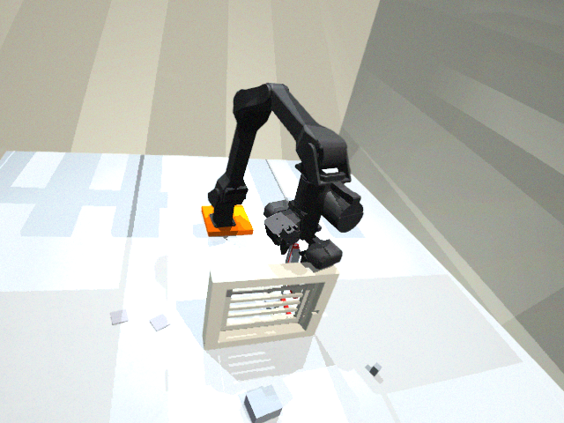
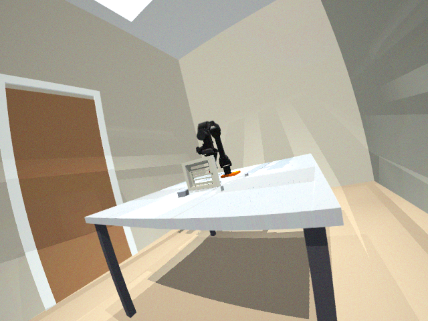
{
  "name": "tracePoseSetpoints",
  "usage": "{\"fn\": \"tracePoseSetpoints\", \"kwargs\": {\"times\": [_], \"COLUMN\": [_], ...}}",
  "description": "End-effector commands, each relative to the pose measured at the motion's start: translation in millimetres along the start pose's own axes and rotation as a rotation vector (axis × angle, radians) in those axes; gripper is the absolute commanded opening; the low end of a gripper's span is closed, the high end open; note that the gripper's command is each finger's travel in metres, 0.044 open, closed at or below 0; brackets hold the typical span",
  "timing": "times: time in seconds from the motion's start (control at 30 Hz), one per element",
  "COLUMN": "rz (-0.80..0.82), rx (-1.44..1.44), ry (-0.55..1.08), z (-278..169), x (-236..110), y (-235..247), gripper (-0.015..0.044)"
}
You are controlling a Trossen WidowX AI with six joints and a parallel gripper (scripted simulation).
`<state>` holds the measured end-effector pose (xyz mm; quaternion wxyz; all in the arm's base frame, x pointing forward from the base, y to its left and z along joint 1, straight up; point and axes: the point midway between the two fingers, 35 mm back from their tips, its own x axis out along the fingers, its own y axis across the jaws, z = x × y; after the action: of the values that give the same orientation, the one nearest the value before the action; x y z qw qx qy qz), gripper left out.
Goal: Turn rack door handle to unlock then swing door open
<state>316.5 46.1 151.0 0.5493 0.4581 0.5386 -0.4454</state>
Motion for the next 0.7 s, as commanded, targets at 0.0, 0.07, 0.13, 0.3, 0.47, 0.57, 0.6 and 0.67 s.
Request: {"fn": "tracePoseSetpoints", "kwargs": {"times": [0.0, 0.07, 0.13, 0.3, 0.47, 0.57, 0.6, 0.67], "rz": [-0.001, -0.001, -0.001, -0.001, -0.001, -0.001, -0.001, -0.001], "rx": [0.163, 0.262, 0.361, 0.484, 0.484, 0.484, 0.484, 0.484], "ry": [-0.005, -0.005, -0.005, -0.006, -0.006, -0.006, -0.006, -0.006], "z": [0.8, 0.8, 0.8, 0.8, 0.8, 0.8, 0.8, 0.8], "x": [0.6, 0.6, 0.6, 0.6, 0.6, 0.6, 0.6, 0.6], "y": [-0.1, -0.1, -0.1, -0.1, -0.1, -0.1, -0.1, -0.1], "gripper": [0.0287, 0.0287, 0.0287, 0.0287, 0.0208, 0.013, 0.0103, 0.009]}}
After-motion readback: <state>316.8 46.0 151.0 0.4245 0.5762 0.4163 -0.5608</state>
